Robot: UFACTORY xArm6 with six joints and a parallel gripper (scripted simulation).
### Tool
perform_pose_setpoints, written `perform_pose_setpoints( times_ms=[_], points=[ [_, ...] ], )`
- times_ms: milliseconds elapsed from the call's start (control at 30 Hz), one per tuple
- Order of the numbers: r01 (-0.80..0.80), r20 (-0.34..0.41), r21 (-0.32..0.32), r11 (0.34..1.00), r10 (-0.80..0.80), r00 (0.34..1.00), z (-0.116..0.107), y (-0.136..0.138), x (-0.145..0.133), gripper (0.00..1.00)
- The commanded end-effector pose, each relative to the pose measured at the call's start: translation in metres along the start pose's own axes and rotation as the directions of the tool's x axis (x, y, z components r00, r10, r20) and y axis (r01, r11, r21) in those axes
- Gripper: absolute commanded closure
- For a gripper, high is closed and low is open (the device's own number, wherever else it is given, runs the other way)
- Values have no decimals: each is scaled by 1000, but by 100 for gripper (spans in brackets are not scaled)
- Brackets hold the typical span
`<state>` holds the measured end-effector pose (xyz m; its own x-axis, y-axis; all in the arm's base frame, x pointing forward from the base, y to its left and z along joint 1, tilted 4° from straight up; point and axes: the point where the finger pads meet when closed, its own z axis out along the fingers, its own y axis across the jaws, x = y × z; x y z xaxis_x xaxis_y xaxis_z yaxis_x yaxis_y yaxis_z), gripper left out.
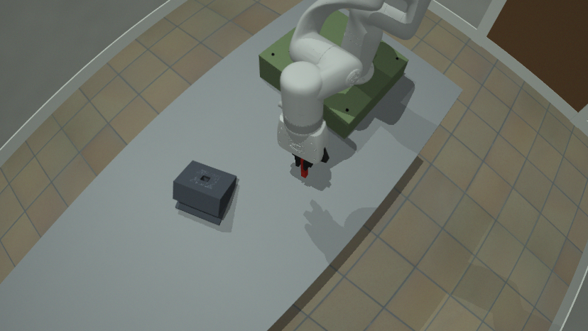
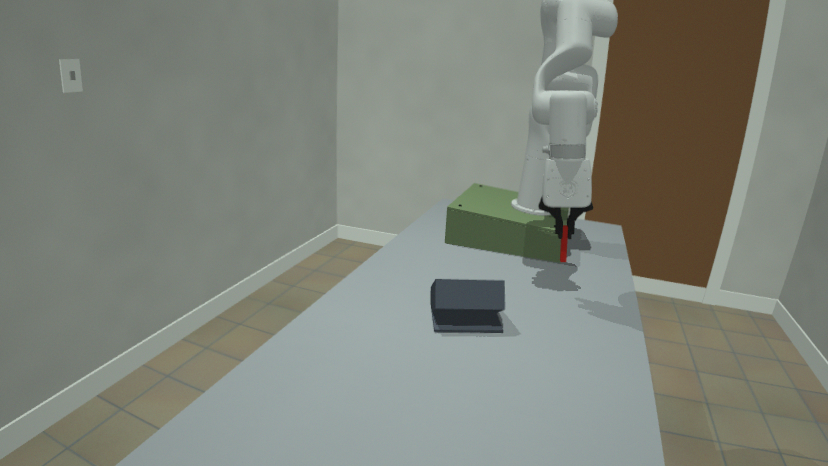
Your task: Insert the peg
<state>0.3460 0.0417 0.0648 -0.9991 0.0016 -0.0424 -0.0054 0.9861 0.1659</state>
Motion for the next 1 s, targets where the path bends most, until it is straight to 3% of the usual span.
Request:
perform_pose_setpoints(
  times_ms=[0, 967],
  points=[
    [-56, 16, -20, 998, 57, 998, -3, -6, -6, 100],
    [-356, 74, -140, 924, 369, 927, -15, -46, -27, 100]
  ],
)
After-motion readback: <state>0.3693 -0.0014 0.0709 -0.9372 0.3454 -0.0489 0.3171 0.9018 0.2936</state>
